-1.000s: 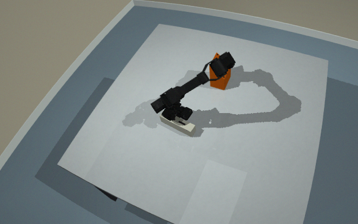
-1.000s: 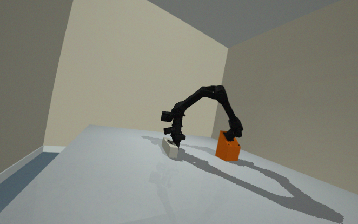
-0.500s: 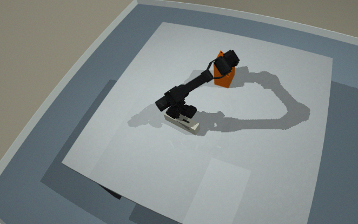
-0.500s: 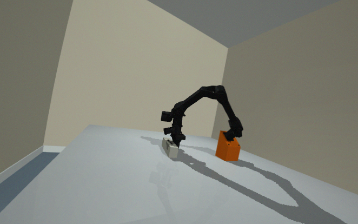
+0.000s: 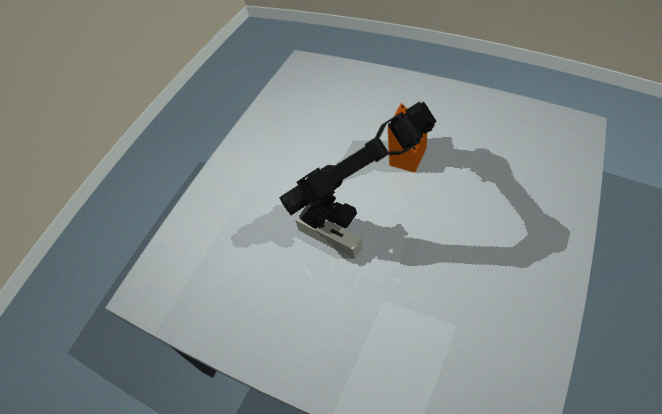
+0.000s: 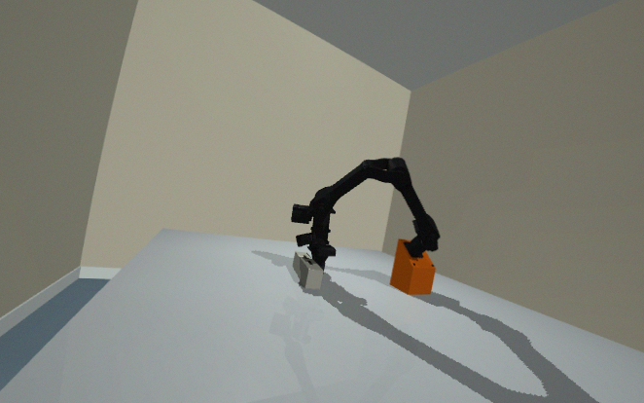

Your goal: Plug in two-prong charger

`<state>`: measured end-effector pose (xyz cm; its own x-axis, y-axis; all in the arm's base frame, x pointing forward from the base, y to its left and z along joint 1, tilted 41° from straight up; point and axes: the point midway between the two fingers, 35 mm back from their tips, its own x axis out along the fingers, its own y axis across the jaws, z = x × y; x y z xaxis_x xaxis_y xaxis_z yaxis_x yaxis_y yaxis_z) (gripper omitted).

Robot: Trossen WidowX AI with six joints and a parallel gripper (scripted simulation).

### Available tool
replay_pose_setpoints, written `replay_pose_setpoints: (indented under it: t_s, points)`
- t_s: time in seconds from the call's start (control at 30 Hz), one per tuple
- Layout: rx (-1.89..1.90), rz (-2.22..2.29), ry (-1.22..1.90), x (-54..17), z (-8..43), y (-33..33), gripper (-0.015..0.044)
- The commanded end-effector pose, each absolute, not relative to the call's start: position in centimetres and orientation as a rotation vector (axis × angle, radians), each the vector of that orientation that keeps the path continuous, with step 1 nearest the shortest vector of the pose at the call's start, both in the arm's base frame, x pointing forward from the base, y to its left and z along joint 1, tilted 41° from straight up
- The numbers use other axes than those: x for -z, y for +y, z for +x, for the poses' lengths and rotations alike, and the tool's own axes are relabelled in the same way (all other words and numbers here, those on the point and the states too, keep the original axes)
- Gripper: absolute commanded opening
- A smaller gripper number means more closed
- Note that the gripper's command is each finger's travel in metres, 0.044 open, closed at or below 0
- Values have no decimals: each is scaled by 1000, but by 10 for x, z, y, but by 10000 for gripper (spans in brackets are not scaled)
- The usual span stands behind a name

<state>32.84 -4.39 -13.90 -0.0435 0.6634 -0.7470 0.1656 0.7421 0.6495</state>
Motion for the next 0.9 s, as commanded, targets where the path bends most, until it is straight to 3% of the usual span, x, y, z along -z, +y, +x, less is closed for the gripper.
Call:
replay_pose_setpoints:
  t_s: [0.0,0.03,0.6,0.87]
  points:
    - [-458,685,1592,139,329,-44,0]
    - [-458,685,1592,139,329,-44,0]
    - [-458,685,1592,139,329,-44,440]
    - [-458,683,1589,139,327,-44,440]
